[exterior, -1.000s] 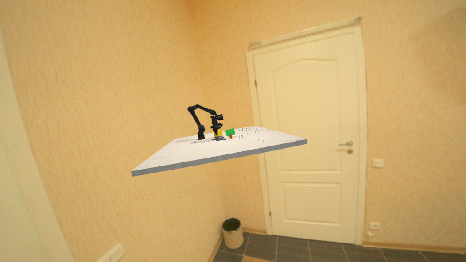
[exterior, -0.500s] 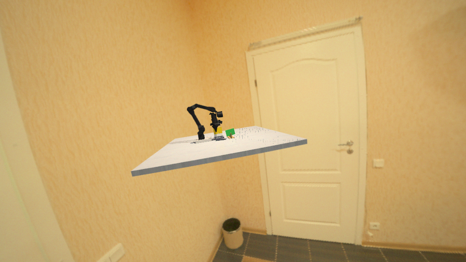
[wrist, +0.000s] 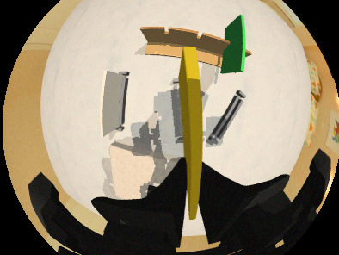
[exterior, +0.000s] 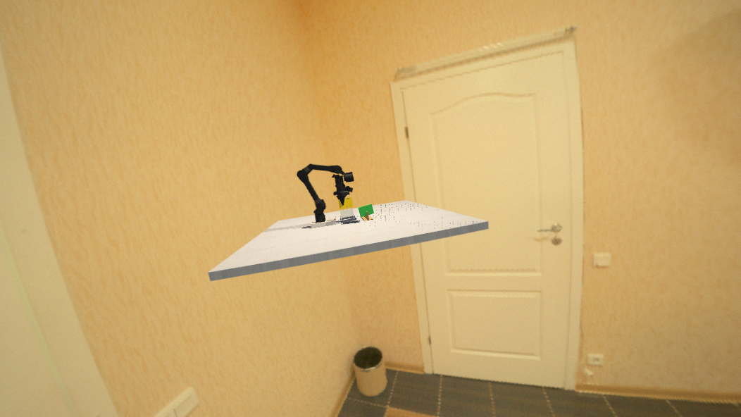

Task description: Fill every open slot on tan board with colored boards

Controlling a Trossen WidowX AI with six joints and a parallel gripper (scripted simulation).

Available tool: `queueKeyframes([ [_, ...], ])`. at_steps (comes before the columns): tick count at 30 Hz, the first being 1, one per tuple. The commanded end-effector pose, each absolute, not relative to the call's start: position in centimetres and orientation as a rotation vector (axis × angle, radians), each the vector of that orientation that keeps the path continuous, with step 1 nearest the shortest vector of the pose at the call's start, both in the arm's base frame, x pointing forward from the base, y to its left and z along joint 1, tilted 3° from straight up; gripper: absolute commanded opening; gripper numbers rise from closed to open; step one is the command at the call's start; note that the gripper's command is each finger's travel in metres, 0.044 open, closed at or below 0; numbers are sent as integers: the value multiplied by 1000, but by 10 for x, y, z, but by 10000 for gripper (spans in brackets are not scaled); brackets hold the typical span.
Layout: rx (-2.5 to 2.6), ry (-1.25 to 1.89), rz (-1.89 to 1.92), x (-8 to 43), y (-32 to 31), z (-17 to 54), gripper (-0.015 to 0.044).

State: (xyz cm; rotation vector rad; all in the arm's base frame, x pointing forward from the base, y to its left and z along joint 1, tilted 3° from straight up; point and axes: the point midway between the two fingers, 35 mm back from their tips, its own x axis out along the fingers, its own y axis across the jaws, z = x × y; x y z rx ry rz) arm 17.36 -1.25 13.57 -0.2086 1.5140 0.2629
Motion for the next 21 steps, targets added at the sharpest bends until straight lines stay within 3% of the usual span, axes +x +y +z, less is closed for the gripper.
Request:
queueKeyframes([
  [1,-215,1506,265,175,-13,143,0],
  [21,-143,1511,196,220,-12,154,0],
])
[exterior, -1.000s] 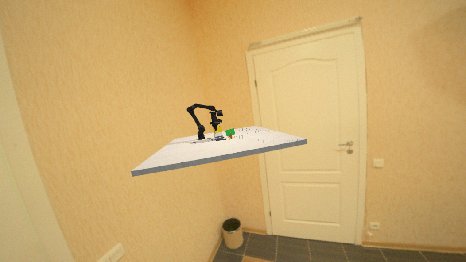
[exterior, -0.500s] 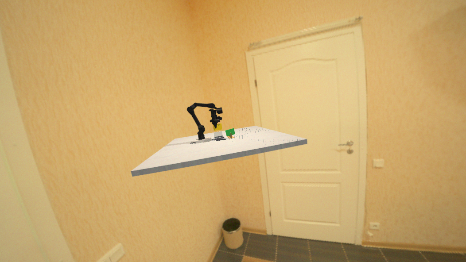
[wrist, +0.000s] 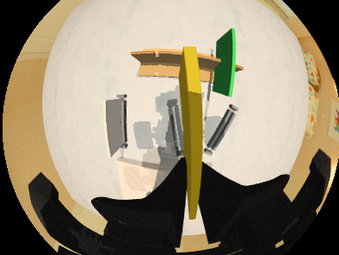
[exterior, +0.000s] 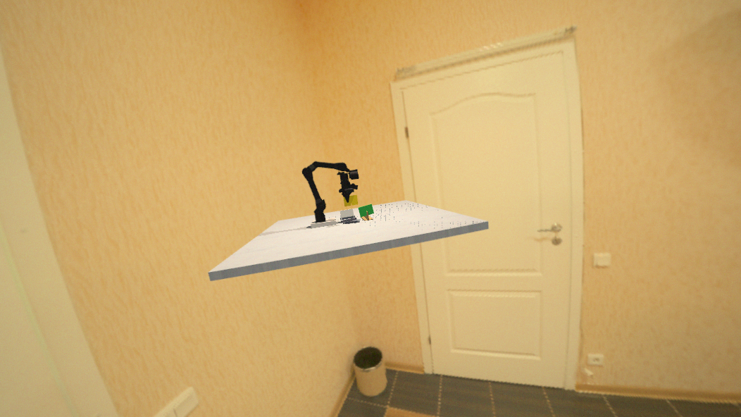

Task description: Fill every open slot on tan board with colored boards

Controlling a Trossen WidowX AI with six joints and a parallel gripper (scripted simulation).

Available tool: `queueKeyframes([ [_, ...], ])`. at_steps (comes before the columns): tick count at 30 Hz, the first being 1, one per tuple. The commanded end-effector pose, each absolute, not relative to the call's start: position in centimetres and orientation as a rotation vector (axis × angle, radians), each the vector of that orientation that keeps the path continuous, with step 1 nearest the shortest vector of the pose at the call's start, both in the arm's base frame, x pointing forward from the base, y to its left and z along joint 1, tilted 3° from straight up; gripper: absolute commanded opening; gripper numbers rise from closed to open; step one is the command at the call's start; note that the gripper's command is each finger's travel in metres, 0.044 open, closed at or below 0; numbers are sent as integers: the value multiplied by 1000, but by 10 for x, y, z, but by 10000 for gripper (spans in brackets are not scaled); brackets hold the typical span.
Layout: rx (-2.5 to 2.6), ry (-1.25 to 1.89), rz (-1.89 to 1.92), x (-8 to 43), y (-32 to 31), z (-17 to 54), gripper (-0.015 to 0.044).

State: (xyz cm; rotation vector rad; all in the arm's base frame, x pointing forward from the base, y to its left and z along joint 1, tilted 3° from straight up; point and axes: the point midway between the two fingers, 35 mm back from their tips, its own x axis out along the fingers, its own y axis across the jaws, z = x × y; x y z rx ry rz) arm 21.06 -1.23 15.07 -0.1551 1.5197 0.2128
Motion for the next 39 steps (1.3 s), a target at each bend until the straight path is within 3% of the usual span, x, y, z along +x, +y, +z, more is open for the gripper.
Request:
queueKeyframes([
  [1,-140,1511,192,222,-12,154,0],
  [39,-13,1514,73,305,-6,148,0],
])
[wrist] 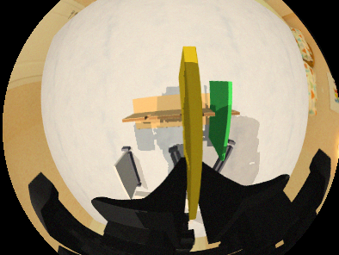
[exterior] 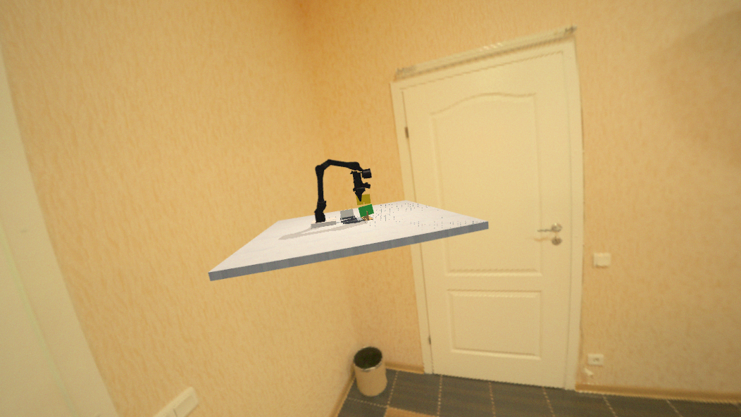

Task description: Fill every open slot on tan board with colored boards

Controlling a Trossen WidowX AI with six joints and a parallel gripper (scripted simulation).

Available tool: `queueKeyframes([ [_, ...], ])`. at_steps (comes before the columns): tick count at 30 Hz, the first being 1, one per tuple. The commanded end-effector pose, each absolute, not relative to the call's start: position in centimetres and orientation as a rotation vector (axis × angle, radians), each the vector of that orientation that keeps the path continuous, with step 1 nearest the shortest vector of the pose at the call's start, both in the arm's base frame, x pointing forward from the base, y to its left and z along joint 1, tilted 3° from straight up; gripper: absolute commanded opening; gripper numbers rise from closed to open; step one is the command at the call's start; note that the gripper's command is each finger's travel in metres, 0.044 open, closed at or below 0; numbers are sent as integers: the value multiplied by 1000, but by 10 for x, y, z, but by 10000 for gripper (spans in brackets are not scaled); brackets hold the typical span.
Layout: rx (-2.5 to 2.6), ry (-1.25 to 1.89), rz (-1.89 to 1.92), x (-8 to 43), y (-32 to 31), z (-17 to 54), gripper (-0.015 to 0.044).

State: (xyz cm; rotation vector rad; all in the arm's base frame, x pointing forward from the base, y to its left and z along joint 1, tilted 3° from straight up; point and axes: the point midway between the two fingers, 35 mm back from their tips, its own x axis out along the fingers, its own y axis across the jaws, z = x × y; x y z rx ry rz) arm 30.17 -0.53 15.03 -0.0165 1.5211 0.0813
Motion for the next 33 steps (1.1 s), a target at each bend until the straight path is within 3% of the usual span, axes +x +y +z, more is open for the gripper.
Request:
queueKeyframes([
  [1,-13,1514,73,305,-5,146,0],
  [33,-13,1514,73,306,-4,117,0],
])
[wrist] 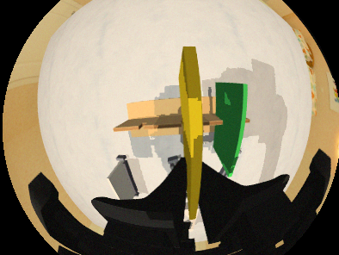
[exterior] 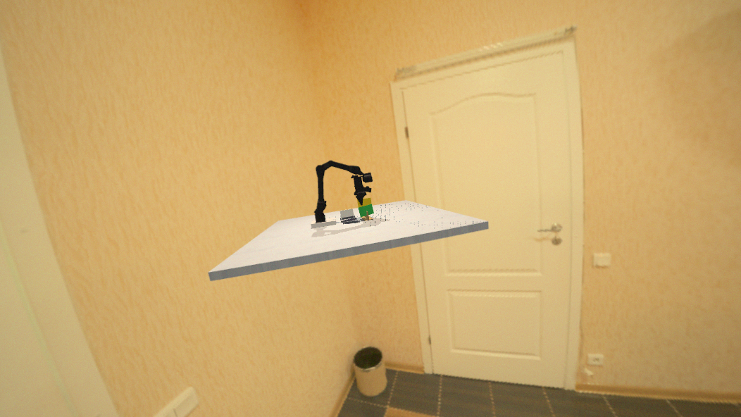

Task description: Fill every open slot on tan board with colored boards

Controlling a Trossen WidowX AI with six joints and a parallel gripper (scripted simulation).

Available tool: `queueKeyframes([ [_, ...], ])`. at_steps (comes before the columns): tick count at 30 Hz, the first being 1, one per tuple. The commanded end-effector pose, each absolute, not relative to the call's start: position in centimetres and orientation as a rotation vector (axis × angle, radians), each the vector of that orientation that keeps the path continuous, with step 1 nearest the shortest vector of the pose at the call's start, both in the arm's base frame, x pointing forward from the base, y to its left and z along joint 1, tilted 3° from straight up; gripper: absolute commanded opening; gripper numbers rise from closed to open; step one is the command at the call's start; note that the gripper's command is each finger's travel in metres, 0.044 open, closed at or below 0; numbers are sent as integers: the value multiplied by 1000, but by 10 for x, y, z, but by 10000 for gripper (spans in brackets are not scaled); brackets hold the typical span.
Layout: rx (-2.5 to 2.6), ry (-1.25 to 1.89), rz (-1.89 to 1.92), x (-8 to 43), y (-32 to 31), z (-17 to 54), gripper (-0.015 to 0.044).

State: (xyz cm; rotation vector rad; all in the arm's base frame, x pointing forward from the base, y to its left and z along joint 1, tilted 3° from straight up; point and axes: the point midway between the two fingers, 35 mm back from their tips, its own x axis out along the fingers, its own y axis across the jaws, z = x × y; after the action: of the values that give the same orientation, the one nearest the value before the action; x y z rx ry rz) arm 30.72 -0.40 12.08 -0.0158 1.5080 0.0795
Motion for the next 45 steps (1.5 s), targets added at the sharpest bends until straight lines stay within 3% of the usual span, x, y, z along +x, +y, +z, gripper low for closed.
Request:
queueKeyframes([
  [1,-13,1514,73,306,-4,117,0],
  [45,-13,1514,73,307,-3,98,0],
])
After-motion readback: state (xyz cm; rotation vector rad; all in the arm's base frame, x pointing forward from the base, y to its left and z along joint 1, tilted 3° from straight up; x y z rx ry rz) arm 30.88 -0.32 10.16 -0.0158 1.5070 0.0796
